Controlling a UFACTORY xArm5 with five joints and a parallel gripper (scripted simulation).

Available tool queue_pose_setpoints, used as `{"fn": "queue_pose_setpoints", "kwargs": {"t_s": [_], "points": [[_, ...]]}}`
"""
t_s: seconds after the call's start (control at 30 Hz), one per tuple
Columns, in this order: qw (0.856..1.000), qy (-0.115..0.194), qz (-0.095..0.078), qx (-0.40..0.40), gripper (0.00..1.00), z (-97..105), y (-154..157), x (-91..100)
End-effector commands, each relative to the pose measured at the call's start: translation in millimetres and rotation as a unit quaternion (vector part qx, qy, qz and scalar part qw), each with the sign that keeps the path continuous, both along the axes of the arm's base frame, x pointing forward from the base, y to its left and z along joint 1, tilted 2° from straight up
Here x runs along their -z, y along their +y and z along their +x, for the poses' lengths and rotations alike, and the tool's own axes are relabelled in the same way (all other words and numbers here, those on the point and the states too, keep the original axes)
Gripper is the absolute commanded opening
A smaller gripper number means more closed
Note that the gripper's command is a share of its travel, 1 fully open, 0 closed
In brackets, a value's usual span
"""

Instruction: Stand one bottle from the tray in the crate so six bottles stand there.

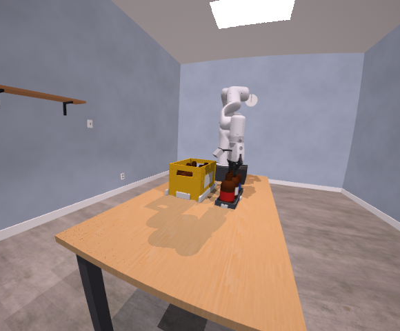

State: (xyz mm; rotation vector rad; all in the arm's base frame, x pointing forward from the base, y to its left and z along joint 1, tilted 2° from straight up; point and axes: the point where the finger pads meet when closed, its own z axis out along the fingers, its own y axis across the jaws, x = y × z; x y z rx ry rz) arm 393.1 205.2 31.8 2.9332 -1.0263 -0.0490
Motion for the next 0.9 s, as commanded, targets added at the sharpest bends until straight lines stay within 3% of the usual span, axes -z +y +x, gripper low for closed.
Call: {"fn": "queue_pose_setpoints", "kwargs": {"t_s": [0.0, 0.87], "points": [[1.0, -0.002, 0.001, 0.0, 0.0, 1.1, 0.6, -1.2], [1.0, -0.002, 0.001, 0.0, 0.0, 1.6, 0.4, -5.9]]}}
